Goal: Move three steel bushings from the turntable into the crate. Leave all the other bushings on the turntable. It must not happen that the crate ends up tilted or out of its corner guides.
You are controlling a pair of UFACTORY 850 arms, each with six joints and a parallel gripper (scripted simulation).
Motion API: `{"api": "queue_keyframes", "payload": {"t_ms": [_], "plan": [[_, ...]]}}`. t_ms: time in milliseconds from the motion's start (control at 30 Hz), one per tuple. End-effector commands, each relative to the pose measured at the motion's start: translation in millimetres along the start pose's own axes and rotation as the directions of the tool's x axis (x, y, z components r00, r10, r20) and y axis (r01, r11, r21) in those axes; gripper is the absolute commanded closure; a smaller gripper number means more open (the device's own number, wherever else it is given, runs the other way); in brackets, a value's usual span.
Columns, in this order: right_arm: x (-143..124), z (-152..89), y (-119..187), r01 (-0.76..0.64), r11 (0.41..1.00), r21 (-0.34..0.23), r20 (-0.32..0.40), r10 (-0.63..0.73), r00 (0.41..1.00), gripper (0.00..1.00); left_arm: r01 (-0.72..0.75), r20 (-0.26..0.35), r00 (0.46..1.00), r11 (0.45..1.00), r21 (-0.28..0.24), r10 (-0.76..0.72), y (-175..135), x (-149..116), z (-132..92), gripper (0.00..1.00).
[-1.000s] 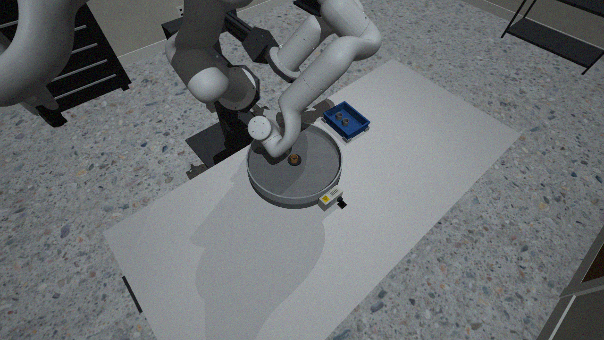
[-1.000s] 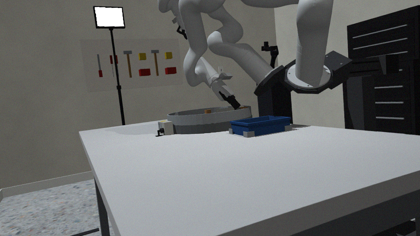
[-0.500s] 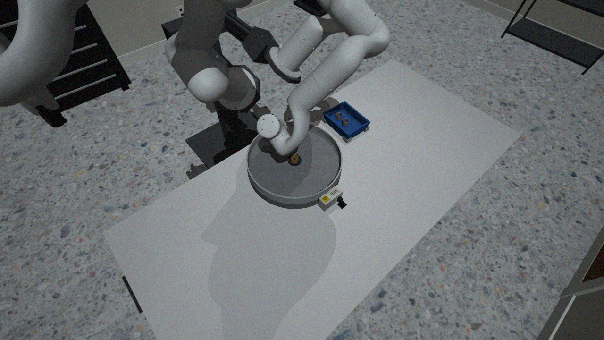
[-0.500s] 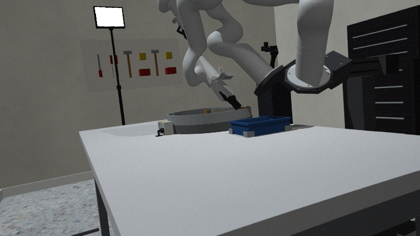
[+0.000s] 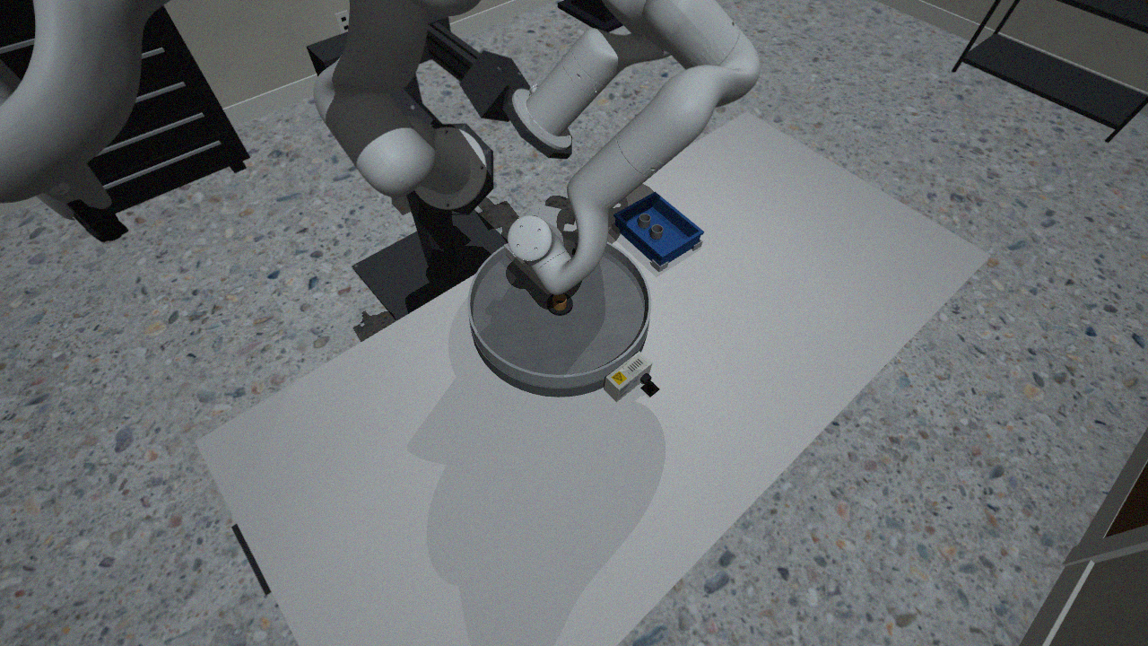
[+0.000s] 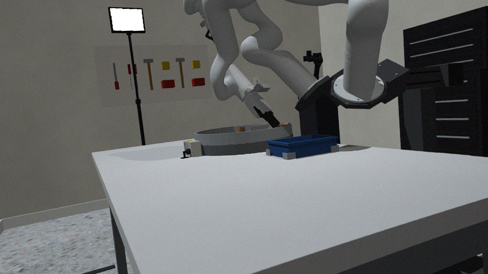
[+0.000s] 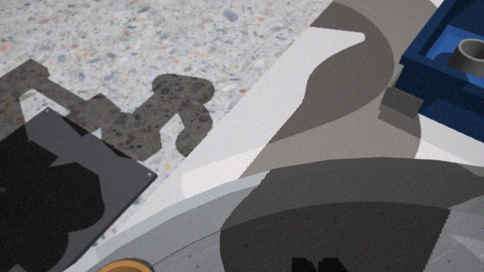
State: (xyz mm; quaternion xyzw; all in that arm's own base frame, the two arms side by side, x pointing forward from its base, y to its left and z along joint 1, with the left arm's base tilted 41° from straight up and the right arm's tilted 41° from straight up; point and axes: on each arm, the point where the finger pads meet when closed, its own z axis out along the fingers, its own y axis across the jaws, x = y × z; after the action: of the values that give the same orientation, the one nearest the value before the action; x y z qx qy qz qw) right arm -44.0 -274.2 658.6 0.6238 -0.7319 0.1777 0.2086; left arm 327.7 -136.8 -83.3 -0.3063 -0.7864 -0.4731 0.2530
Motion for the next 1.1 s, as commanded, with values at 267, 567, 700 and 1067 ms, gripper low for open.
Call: {"api": "queue_keyframes", "payload": {"t_ms": [267, 567, 700, 1067], "plan": [[0.4, -0.8, 0.0, 0.000, 1.000, 0.000, -0.002, 0.000, 1.000, 0.00, 0.001, 0.001, 1.000, 1.000, -0.001, -0.001, 28.3, 2.8, 1.3, 1.00], [0.4, -0.8, 0.0, 0.000, 1.000, 0.000, -0.002, 0.000, 1.000, 0.00, 0.001, 0.001, 1.000, 1.000, -0.001, -0.001, 55.5, 1.0, -0.7, 1.00], [0.4, -0.8, 0.0, 0.000, 1.000, 0.000, -0.002, 0.000, 1.000, 0.00, 0.001, 0.001, 1.000, 1.000, -0.001, -0.001, 55.8, 0.9, -0.7, 1.00], [0.4, -0.8, 0.0, 0.000, 1.000, 0.000, -0.002, 0.000, 1.000, 0.00, 0.001, 0.001, 1.000, 1.000, -0.001, -0.001, 79.8, -5.0, -6.1, 1.00]]}}
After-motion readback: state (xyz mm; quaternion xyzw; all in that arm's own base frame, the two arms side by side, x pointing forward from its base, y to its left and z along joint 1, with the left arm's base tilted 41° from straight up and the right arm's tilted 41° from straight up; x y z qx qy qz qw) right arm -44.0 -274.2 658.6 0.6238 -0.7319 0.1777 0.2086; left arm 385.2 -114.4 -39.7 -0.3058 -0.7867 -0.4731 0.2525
